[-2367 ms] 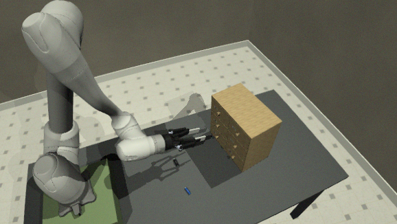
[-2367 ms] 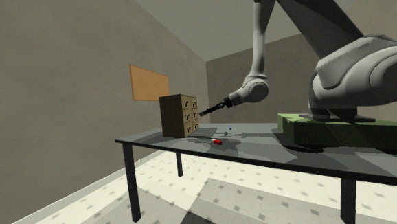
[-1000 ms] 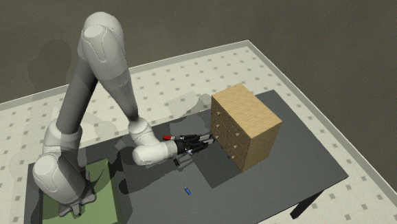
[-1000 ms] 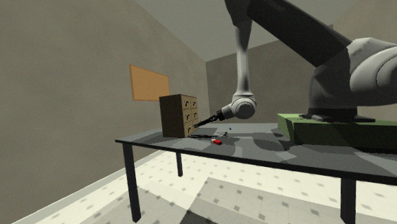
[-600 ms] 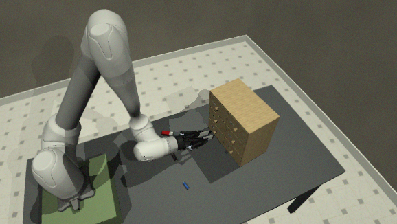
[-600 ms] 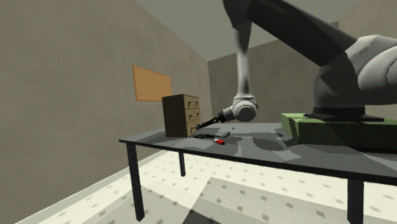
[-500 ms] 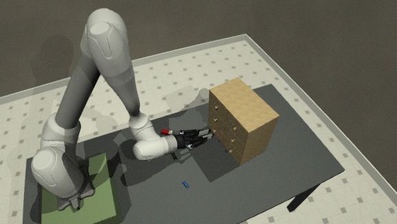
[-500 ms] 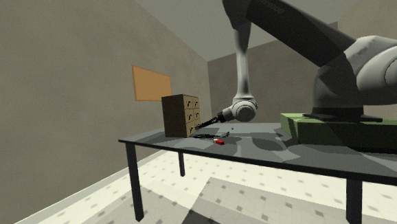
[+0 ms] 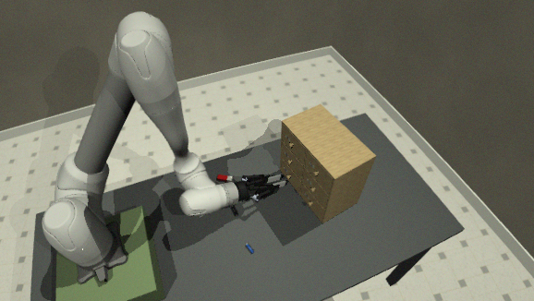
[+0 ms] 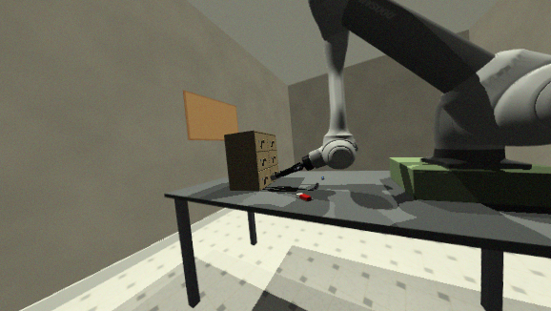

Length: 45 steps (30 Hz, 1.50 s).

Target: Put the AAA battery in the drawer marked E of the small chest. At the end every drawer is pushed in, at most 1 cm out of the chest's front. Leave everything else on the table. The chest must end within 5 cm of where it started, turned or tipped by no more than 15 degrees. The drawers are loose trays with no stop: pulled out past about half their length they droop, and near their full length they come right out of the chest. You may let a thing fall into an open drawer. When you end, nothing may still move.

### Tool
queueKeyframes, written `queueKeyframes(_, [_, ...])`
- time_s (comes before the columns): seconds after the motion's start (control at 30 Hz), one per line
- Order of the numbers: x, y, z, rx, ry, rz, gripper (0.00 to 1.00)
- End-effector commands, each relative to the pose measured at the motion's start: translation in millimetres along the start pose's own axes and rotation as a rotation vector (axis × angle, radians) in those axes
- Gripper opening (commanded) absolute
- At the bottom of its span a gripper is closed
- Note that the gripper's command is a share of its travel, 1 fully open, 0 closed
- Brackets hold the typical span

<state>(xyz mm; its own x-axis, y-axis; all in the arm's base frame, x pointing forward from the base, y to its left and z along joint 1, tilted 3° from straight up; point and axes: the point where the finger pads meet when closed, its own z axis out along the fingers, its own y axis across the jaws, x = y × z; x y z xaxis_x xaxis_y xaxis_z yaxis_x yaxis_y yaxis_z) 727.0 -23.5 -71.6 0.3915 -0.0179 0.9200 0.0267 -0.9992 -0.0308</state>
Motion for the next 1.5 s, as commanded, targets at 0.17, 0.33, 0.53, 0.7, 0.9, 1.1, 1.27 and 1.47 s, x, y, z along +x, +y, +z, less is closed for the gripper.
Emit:
queueKeyframes(0.17, [1,0,2,0.0,0.0,0.0,0.2])
queueKeyframes(0.33, [2,0,4,0.0,0.0,0.0,0.2])
queueKeyframes(0.53, [5,0,13,0.0,0.0,0.0,0.2])
queueKeyframes(0.7, [8,0,22,0.0,0.0,0.0,0.2])
queueKeyframes(0.9, [10,0,27,0.0,0.0,0.0,0.2])
queueKeyframes(1.1, [12,0,32,0.0,0.0,0.0,0.2])
queueKeyframes(1.27, [12,0,33,0.0,0.0,0.0,0.2])
queueKeyframes(1.47, [12,0,33,0.0,0.0,0.0,0.2])
